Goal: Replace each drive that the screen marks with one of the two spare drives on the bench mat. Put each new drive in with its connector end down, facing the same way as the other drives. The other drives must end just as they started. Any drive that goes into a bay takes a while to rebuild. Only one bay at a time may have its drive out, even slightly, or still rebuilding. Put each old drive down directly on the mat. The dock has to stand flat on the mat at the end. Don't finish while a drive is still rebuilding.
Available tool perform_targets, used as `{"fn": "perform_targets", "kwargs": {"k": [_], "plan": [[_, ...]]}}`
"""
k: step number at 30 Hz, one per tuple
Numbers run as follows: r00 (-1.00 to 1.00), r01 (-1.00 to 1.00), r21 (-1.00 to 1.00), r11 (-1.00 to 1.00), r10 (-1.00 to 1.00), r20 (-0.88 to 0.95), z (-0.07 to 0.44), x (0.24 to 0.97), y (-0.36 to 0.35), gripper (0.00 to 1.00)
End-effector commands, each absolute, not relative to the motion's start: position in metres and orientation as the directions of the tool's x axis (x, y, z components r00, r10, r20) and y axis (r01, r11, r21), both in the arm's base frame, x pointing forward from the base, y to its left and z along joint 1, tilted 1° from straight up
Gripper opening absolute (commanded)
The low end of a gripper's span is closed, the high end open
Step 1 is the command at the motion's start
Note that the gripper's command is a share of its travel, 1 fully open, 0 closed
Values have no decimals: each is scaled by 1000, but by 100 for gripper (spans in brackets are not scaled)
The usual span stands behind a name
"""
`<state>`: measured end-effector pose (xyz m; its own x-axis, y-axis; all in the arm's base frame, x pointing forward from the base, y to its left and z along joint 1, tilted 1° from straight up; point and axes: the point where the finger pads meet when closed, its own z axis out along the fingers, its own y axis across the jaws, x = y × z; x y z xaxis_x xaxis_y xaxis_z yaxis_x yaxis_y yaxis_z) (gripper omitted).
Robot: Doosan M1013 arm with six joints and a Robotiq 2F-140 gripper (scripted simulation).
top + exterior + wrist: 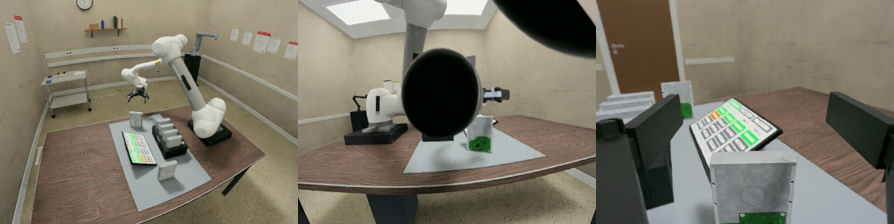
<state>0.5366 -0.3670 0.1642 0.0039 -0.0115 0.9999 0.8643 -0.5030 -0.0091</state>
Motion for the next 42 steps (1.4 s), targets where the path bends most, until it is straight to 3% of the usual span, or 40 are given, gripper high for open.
{"fn": "perform_targets", "kwargs": {"k": [1,17,34,42], "plan": [[3,864,-8,-503,-10,1000,169,537,-367,89],[12,865,-8,-502,5,1000,171,537,-367,89],[175,865,-9,-502,284,943,171,537,-366,89],[195,864,-8,-503,321,927,171,537,-367,89]]}}
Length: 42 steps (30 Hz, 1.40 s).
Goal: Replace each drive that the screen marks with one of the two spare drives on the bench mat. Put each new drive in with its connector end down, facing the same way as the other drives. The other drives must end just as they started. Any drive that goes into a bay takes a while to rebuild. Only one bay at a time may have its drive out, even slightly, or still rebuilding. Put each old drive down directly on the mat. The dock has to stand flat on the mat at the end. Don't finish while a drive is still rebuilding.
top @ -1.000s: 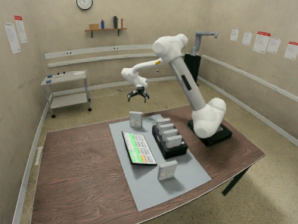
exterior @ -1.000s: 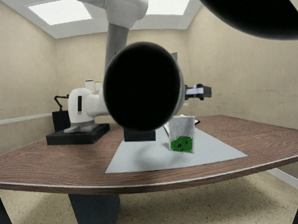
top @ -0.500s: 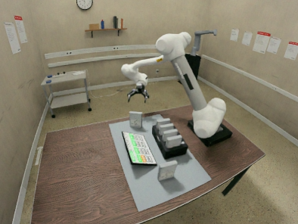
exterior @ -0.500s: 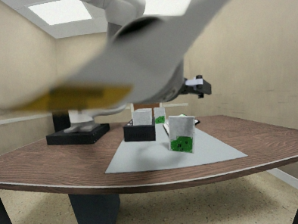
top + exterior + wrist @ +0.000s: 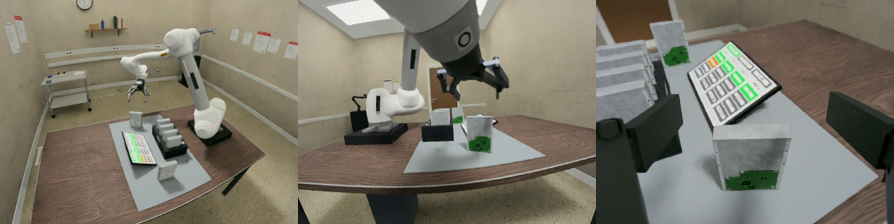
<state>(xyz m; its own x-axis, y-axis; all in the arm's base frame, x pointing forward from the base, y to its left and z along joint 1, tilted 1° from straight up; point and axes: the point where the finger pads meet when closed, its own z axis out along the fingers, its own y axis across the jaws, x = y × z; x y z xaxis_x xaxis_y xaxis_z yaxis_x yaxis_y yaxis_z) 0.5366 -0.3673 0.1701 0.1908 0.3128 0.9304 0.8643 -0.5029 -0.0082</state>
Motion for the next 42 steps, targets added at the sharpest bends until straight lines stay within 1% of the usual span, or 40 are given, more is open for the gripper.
{"fn": "perform_targets", "kwargs": {"k": [1,9,15,17,24,36,42], "plan": [[195,864,-8,-503,321,927,171,537,-367,89],[224,865,-10,-501,368,903,170,537,-366,89],[284,864,-8,-503,475,833,171,537,-367,89],[284,864,-8,-503,475,833,171,537,-367,89],[347,865,-10,-502,584,734,170,537,-367,89],[362,864,-9,-503,610,705,171,537,-367,89],[398,865,-12,-502,670,627,170,536,-366,89]]}}
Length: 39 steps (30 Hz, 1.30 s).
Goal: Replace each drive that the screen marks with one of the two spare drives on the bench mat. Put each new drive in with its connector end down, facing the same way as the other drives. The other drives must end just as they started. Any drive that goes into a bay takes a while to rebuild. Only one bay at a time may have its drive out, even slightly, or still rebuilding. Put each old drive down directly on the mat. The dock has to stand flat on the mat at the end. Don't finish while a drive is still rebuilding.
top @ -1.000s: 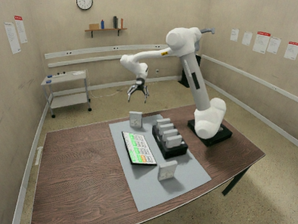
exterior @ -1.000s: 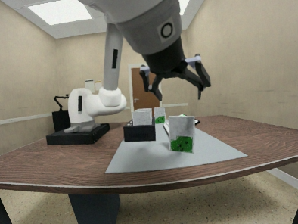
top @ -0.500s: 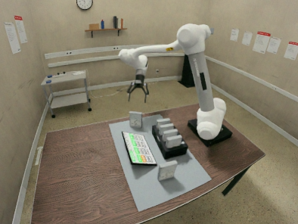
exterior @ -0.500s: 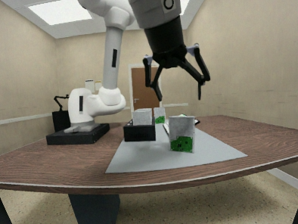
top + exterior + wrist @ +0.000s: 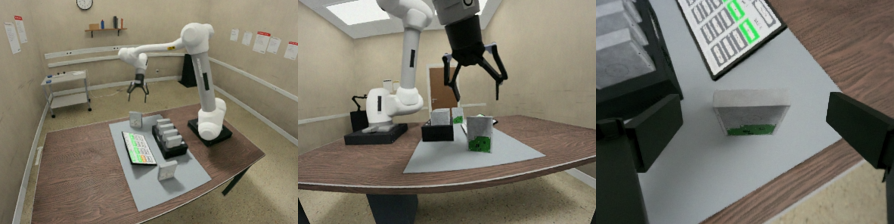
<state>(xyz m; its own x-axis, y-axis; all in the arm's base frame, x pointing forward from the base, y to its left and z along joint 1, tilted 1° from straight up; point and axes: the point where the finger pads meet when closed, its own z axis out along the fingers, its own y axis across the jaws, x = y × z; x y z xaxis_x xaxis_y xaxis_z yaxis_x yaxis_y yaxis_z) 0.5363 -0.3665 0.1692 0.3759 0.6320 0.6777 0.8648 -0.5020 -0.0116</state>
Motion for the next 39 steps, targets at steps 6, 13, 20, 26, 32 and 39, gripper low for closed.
{"fn": "perform_targets", "kwargs": {"k": [6,13,20,26,32,39], "plan": [[442,865,-13,-502,747,496,169,536,-366,89],[461,864,-10,-503,784,415,170,536,-367,89],[466,864,-8,-503,795,389,171,537,-367,89],[470,864,-10,-503,801,371,170,536,-367,89],[489,864,-13,-503,833,259,170,536,-367,89],[503,864,-14,-503,860,85,169,536,-367,89]]}}
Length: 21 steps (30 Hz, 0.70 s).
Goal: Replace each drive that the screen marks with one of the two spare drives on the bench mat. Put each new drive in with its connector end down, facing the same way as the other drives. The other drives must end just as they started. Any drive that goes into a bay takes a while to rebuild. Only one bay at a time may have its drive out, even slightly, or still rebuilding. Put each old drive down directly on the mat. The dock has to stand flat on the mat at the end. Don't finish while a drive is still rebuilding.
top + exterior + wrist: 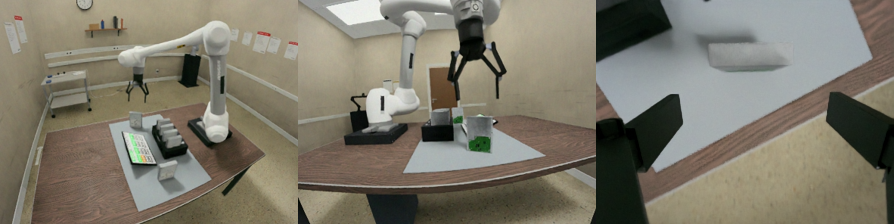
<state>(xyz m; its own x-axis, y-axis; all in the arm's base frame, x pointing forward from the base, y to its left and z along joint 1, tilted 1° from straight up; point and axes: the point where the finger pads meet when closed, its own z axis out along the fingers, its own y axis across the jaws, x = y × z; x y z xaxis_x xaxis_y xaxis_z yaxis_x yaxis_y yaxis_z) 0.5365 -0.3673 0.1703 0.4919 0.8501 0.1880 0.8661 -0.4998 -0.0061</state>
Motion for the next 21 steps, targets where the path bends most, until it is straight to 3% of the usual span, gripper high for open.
{"fn": "perform_targets", "kwargs": {"k": [1,11,12,21], "plan": [[503,864,-14,-503,862,66,170,536,-367,89],[503,864,-8,-503,864,8,171,537,-367,89],[503,864,-8,-503,864,8,171,537,-367,10],[503,864,-8,-503,864,8,171,537,-367,10]]}}
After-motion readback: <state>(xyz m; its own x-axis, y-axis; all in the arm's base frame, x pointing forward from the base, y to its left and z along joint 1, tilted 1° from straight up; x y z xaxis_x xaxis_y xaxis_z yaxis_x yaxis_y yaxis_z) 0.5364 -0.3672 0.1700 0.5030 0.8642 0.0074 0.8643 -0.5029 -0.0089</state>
